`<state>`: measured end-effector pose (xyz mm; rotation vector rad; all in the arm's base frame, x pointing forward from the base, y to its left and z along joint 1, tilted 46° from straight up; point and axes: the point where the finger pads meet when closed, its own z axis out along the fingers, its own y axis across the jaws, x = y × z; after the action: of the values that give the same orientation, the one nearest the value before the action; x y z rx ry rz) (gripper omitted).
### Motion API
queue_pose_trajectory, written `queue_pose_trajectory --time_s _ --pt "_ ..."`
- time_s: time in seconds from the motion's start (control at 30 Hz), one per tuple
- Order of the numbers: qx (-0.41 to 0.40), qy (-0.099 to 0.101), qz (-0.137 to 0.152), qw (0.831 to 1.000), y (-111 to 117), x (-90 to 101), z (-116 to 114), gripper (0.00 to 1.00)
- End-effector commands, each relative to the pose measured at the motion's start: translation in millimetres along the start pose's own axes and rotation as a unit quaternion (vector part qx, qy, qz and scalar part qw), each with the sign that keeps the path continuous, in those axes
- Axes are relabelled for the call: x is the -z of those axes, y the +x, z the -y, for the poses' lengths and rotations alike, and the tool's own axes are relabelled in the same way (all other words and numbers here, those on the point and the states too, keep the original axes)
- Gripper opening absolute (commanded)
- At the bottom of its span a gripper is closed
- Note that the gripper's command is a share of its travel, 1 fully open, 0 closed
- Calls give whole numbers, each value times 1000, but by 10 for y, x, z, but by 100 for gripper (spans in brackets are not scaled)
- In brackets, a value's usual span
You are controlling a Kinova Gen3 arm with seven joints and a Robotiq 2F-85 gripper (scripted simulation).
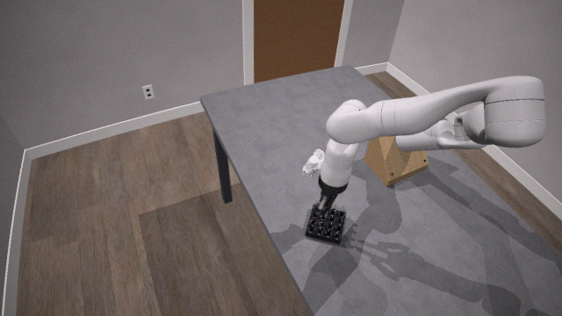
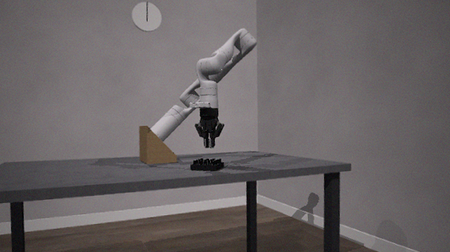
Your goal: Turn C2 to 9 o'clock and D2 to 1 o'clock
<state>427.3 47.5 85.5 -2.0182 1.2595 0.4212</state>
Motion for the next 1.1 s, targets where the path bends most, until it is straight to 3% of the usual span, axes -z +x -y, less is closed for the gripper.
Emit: queue_pose_trajectory --time_s 0.0,1.07 --pt "0 0 -1 1000 4 1 2 19" --pt "0 0 -1 1000 4 -293 4 19"
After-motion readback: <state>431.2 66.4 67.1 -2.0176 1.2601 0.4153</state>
